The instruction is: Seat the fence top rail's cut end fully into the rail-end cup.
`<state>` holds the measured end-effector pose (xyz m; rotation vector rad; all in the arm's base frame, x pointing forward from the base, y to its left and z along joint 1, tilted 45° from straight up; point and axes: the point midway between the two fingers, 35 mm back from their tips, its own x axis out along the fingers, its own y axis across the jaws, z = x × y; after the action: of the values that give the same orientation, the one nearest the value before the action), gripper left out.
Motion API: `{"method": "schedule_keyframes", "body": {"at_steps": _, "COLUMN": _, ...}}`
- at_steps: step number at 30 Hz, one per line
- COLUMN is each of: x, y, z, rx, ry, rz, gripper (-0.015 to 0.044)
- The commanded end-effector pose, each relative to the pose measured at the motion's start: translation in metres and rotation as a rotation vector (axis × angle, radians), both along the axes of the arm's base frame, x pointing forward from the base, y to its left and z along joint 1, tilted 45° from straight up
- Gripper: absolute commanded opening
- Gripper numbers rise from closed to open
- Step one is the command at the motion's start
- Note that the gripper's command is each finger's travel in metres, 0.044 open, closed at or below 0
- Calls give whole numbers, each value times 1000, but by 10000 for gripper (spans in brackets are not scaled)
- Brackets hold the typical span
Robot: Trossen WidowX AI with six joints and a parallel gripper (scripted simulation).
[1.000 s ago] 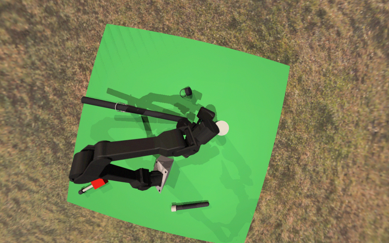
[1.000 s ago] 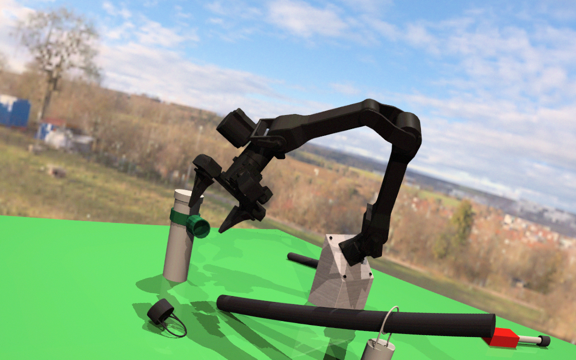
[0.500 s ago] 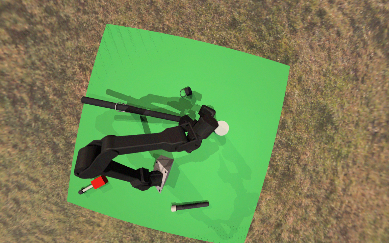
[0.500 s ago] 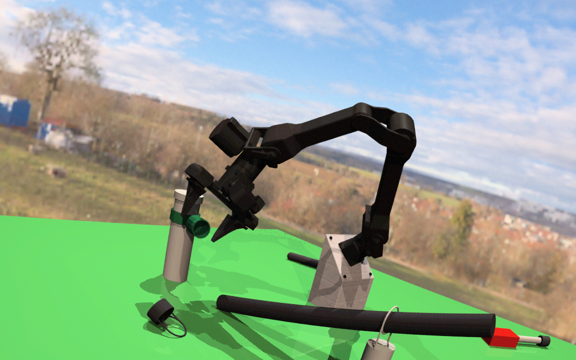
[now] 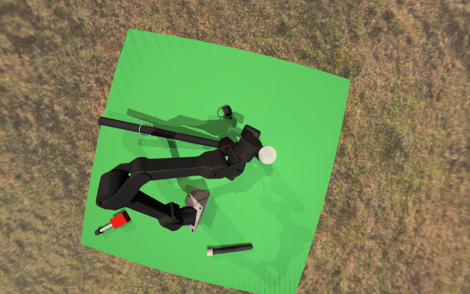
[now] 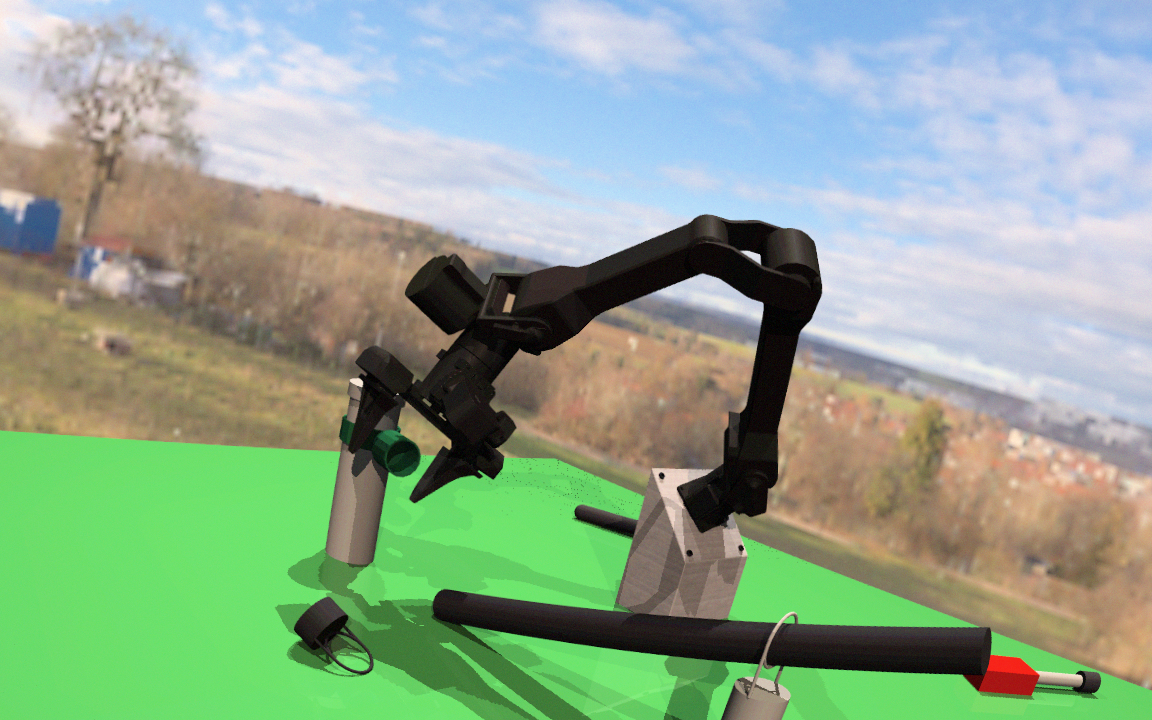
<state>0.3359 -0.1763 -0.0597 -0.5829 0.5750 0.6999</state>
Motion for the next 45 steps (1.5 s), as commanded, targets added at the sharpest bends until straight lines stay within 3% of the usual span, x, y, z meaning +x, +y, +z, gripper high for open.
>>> {"method": "schedule_keyframes", "body": {"at_steps": 1, "x": 1, "y": 3, "z": -6, "rx": 6, "ry": 9, "rz": -5, "gripper": 440}}
{"method": "schedule_keyframes", "body": {"at_steps": 2, "x": 1, "y": 3, "z": -7, "rx": 6, "ry": 9, "rz": -5, "gripper": 440}}
{"method": "schedule_keyframes", "body": {"at_steps": 15, "x": 1, "y": 3, "z": -7, "rx": 6, "ry": 9, "rz": -5, "gripper": 99}}
{"method": "schedule_keyframes", "body": {"at_steps": 18, "x": 1, "y": 3, "z": -7, "rx": 6, "ry": 9, "rz": -5, "gripper": 79}}
{"method": "schedule_keyframes", "body": {"at_steps": 21, "x": 0, "y": 3, "z": -7, "rx": 3, "ry": -1, "rz": 7, "gripper": 0}}
{"method": "schedule_keyframes", "body": {"at_steps": 45, "x": -14, "y": 7, "z": -6, "rx": -25, "ry": -104, "rz": 115, "gripper": 0}}
